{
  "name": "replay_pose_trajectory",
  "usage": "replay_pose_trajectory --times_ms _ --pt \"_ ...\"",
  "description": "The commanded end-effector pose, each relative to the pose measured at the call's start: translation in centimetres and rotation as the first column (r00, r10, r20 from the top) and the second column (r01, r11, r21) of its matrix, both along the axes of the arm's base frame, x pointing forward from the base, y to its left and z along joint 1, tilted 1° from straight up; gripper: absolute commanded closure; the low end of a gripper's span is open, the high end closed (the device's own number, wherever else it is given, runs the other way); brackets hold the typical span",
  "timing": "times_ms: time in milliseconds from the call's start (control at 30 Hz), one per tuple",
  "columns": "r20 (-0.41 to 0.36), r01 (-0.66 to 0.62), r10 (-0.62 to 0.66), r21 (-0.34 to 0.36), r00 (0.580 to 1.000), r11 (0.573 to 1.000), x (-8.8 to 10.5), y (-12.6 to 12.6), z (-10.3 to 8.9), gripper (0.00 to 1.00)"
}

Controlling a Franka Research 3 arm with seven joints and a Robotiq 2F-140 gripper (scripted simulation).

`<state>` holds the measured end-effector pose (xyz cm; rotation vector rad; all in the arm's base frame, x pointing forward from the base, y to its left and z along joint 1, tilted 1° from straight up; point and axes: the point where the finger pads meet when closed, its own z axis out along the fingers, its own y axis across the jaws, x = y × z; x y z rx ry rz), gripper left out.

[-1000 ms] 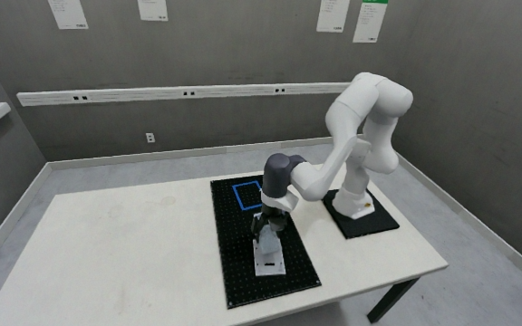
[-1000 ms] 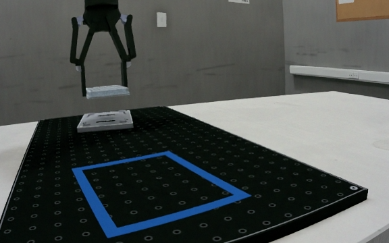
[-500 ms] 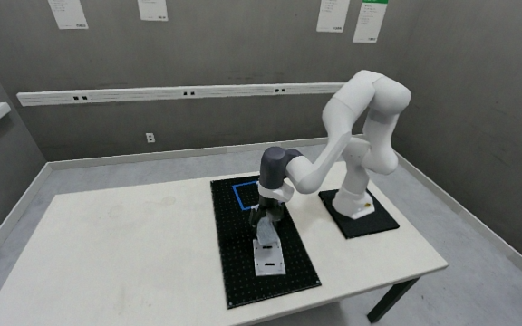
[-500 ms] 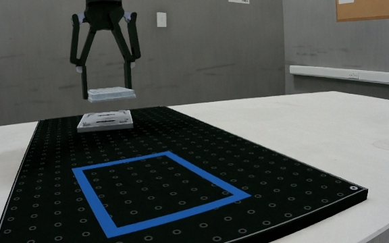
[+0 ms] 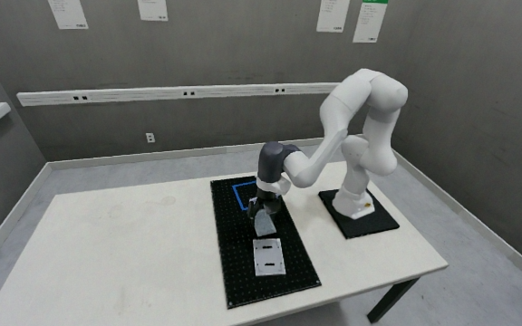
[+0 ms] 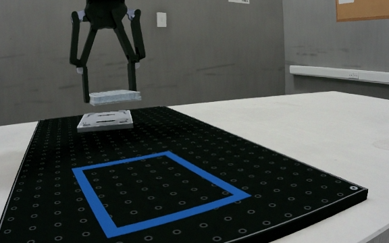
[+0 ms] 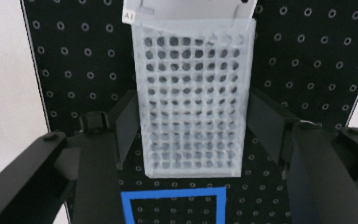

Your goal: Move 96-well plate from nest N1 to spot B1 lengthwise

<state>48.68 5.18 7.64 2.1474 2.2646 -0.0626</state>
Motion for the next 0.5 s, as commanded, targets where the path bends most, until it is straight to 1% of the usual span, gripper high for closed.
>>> replay_pose_trajectory --times_ms 0,400,467 --pt "-0.004 -0.043 0.043 0.041 0.999 0.998 0.2 -0.9 0.1 0.40" --pt "-0.004 -0.043 0.043 0.041 0.999 0.998 0.1 -4.9 0.0 0.40" --pt "-0.004 -0.043 0.043 0.041 0.999 0.998 0.1 -4.9 0.0 0.40"
